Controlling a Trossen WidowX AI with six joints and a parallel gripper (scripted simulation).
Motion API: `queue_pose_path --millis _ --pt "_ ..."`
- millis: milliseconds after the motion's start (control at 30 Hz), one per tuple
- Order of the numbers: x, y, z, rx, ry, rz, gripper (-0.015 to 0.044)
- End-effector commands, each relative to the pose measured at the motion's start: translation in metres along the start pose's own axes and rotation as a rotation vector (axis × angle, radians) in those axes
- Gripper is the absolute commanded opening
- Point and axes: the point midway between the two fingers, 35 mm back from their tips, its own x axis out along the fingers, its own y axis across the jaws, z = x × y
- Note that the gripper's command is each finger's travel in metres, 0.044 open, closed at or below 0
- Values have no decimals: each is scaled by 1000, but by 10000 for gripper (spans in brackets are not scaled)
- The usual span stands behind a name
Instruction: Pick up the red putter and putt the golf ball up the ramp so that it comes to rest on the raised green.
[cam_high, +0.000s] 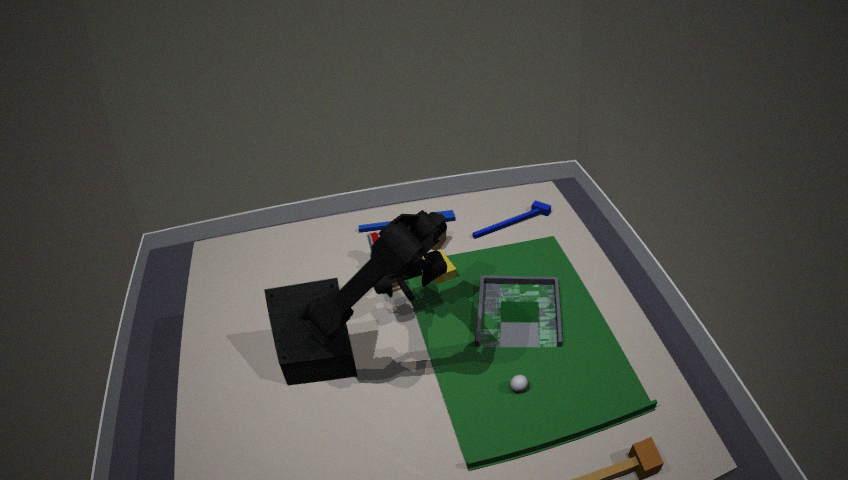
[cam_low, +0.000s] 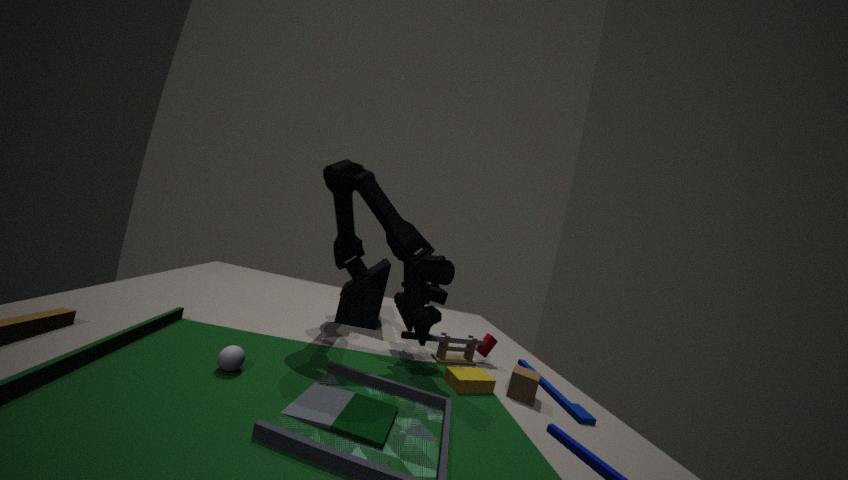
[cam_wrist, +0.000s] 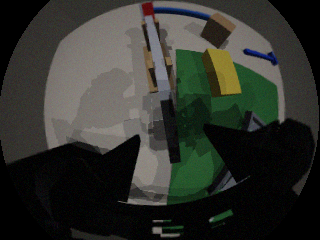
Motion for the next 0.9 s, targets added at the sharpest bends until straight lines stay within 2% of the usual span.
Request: queue_pose_path --millis 0,700,867 --pt "6 2 -1 -9 7 3 440" --pt "29 2 -8 -8 8 3 440" --pt "25 1 -7 -2 2 0 309"
